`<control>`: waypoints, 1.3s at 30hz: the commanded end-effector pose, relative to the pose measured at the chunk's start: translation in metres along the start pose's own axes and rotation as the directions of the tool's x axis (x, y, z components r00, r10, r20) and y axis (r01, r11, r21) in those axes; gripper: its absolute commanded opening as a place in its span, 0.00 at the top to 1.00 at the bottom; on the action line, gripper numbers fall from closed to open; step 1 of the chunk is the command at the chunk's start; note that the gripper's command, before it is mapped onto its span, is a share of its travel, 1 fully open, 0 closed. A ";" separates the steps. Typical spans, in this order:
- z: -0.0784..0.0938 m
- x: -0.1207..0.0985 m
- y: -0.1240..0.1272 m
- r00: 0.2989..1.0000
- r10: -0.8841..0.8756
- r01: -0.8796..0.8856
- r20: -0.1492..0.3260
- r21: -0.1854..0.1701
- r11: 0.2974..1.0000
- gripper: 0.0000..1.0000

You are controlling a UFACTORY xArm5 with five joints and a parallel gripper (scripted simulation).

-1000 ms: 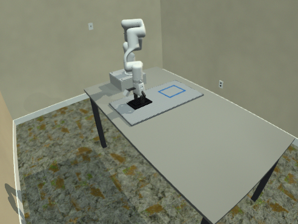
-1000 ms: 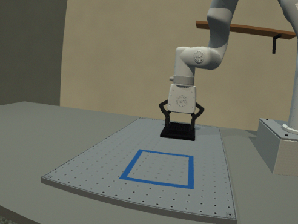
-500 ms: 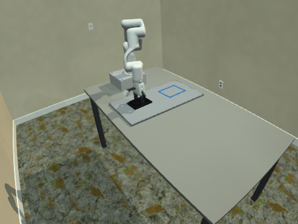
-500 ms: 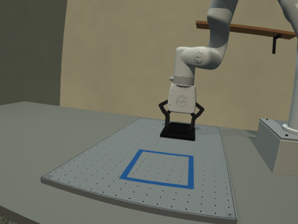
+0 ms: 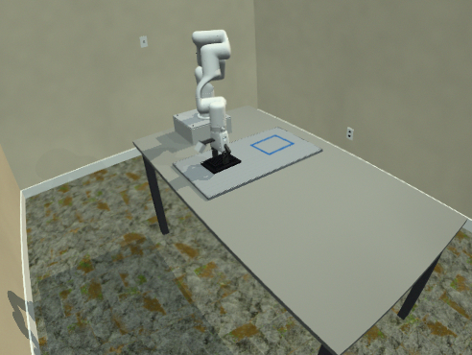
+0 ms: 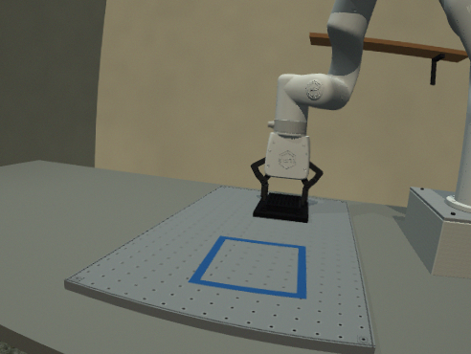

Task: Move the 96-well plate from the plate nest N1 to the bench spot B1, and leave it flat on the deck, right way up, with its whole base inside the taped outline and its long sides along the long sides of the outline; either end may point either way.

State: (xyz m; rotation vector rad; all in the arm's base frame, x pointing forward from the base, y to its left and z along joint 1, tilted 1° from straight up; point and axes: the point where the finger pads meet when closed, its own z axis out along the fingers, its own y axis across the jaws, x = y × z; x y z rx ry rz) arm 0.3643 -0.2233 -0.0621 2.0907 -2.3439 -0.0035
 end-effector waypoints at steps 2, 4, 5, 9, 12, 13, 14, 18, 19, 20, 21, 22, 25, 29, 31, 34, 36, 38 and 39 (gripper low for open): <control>-0.001 0.001 -0.001 1.000 0.000 0.000 -0.001 0.003 1.000 1.00; -0.002 0.001 -0.001 1.000 0.000 0.000 -0.001 0.003 1.000 1.00; -0.002 0.001 -0.001 1.000 0.000 0.000 -0.001 0.003 1.000 1.00; -0.005 0.001 -0.001 1.000 0.000 0.000 -0.001 0.003 1.000 1.00; -0.007 0.001 -0.001 1.000 0.000 0.000 -0.001 0.003 1.000 1.00; -0.008 0.001 -0.001 1.000 0.000 0.000 -0.001 0.003 1.000 1.00; -0.008 0.001 -0.001 1.000 0.000 0.000 -0.001 0.003 1.000 1.00; -0.010 0.001 -0.001 1.000 0.000 0.000 -0.001 0.003 1.000 1.00; -0.010 0.001 -0.001 1.000 0.000 0.000 -0.001 0.003 1.000 1.00; -0.011 0.001 -0.001 1.000 0.000 0.000 -0.001 0.003 1.000 1.00; -0.012 0.001 -0.001 1.000 0.000 0.000 -0.001 0.003 1.000 1.00; -0.012 0.001 -0.001 1.000 0.000 0.000 -0.001 0.003 1.000 1.00; -0.014 0.001 -0.001 1.000 0.000 0.000 -0.001 0.003 1.000 1.00; -0.017 0.001 -0.001 1.000 0.000 0.000 -0.001 0.003 1.000 1.00; -0.018 0.001 -0.001 1.000 0.000 0.000 -0.001 0.003 1.000 1.00; -0.019 0.001 -0.001 1.000 0.000 0.000 -0.001 0.003 1.000 1.00; -0.020 0.001 -0.001 1.000 0.000 0.000 -0.001 0.003 1.000 1.00; -0.021 0.001 -0.001 1.000 0.000 0.000 -0.001 0.003 1.000 1.00; -0.021 0.001 -0.001 1.000 0.000 0.000 -0.001 0.003 1.000 1.00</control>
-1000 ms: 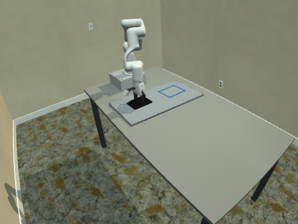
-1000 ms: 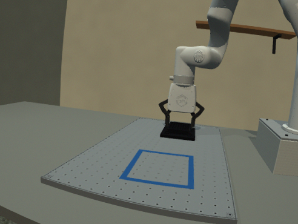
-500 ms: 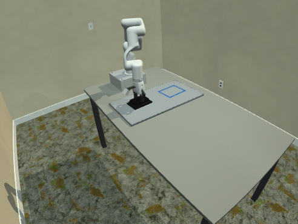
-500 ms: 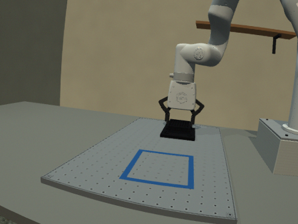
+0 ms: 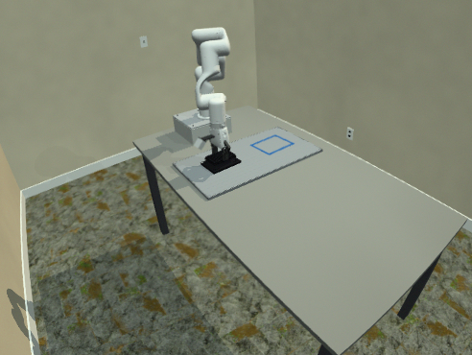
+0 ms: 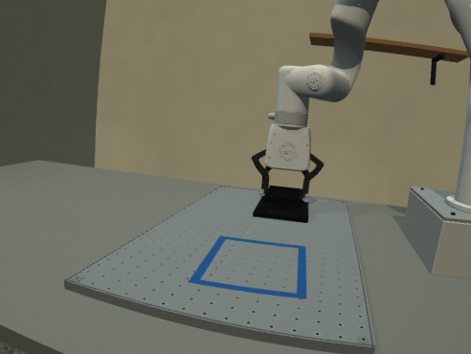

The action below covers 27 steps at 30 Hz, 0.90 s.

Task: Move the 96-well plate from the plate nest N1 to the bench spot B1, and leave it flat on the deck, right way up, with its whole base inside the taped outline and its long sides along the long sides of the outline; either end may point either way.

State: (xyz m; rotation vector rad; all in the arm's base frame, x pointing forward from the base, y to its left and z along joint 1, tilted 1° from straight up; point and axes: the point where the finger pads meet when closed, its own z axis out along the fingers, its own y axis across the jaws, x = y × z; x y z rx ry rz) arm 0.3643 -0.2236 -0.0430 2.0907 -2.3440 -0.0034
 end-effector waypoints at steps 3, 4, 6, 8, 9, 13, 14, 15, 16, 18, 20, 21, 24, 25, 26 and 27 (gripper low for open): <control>-0.002 0.001 -0.001 1.000 0.000 0.000 -0.001 0.003 1.000 1.00; -0.002 0.001 -0.001 1.000 0.000 0.000 -0.001 0.003 1.000 1.00; -0.005 0.001 -0.001 1.000 0.000 0.000 -0.001 0.003 1.000 1.00; -0.009 0.001 -0.001 1.000 0.000 0.000 -0.001 0.003 1.000 1.00; -0.010 0.001 -0.001 1.000 0.000 0.000 -0.001 0.003 1.000 1.00; -0.014 0.001 -0.001 1.000 0.000 0.000 -0.001 0.003 1.000 1.00; -0.015 0.001 -0.001 1.000 0.000 0.000 -0.001 0.003 1.000 1.00; -0.017 0.001 -0.001 1.000 0.000 0.000 -0.001 0.003 1.000 1.00; -0.019 0.001 -0.001 1.000 0.000 0.000 -0.001 0.003 1.000 1.00; -0.022 0.001 -0.001 1.000 0.000 0.000 -0.001 0.003 1.000 1.00; -0.025 0.001 -0.001 1.000 0.000 0.000 -0.001 0.003 1.000 1.00; -0.027 0.001 -0.001 1.000 0.000 0.000 -0.001 0.003 1.000 1.00; -0.032 0.001 -0.001 1.000 0.000 0.000 -0.001 0.003 1.000 1.00; -0.034 0.001 -0.001 1.000 0.000 0.000 -0.001 0.003 1.000 1.00; -0.035 0.001 -0.001 1.000 0.000 0.000 -0.001 0.003 1.000 1.00; -0.037 0.001 -0.001 1.000 0.000 0.000 -0.001 0.003 1.000 1.00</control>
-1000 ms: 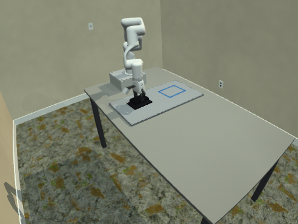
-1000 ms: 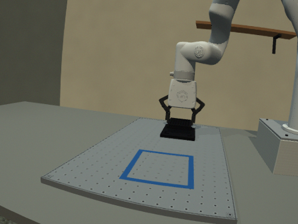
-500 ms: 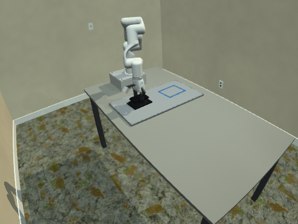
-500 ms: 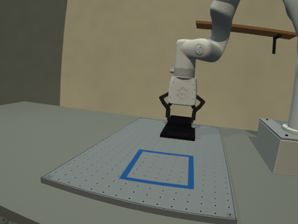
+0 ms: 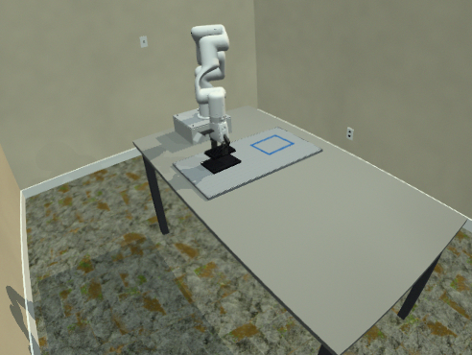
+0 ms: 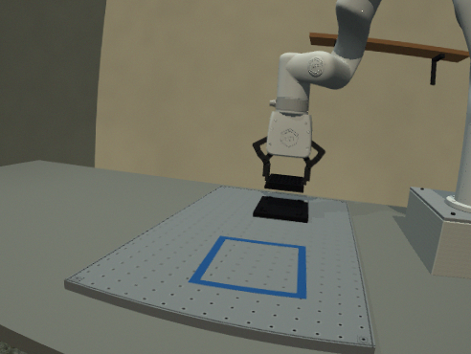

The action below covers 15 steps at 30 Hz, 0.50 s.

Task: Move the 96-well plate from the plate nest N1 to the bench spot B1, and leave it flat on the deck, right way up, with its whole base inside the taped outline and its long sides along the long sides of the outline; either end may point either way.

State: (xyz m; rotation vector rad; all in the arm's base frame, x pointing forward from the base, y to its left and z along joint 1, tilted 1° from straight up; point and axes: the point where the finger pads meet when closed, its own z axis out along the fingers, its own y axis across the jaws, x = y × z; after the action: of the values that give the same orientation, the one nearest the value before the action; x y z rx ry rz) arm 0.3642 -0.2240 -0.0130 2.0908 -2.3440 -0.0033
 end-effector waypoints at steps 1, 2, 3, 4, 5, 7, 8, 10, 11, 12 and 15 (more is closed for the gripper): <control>-0.007 0.001 -0.001 1.000 0.000 0.000 -0.001 0.003 1.000 1.00; -0.007 0.001 -0.001 1.000 0.000 0.000 -0.001 0.003 1.000 1.00; -0.009 0.001 -0.001 1.000 0.000 0.000 -0.001 0.003 1.000 1.00; -0.010 0.001 -0.001 1.000 0.000 0.000 -0.001 0.003 1.000 1.00; -0.012 0.001 -0.001 1.000 0.000 0.000 -0.001 0.003 1.000 1.00; -0.015 0.001 -0.001 1.000 0.000 0.000 -0.001 0.003 1.000 1.00; -0.017 0.001 -0.001 1.000 0.000 0.000 -0.001 0.003 1.000 1.00; -0.020 0.001 -0.001 1.000 0.000 0.000 -0.001 0.003 1.000 1.00; -0.022 0.001 -0.001 1.000 0.000 0.000 -0.001 0.003 1.000 1.00; -0.024 0.001 -0.001 1.000 0.000 0.000 -0.001 0.003 1.000 1.00; -0.029 0.001 -0.001 1.000 0.000 0.000 -0.001 0.003 1.000 1.00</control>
State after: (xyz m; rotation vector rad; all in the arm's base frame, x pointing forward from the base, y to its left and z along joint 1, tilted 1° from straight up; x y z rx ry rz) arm 0.3640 -0.2243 0.0087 2.0908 -2.3440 -0.0033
